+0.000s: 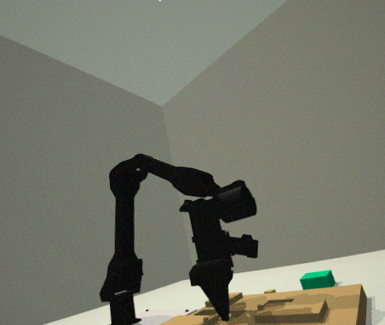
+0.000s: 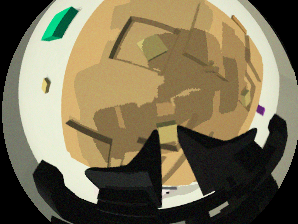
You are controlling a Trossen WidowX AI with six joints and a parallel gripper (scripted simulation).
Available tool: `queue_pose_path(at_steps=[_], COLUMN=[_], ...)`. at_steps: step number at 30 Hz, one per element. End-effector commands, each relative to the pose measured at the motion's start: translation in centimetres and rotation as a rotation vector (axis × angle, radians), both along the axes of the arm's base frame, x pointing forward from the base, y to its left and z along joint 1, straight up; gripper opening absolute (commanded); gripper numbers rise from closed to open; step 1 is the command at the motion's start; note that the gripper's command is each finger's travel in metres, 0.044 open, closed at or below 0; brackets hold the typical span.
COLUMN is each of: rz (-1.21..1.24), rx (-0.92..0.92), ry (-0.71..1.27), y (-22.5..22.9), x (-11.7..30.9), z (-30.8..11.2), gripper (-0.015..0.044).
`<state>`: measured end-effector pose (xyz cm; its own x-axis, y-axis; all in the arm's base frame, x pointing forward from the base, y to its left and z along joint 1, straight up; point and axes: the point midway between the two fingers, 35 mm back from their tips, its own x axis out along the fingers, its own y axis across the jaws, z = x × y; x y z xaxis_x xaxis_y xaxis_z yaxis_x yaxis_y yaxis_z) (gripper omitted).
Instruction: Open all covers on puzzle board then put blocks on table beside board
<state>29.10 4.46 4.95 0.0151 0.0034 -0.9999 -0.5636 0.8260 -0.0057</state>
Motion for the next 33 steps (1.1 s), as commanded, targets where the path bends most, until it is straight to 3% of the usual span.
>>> queue_pose_path(at_steps=[1,33], rz=[0.001,0.003], rx=[0.002,0.002], ry=[-0.011,-0.007], y=[0.0,0.0], x=[0.3,0.0], z=[0.8,4.7], gripper=[0.0080,0.0080])
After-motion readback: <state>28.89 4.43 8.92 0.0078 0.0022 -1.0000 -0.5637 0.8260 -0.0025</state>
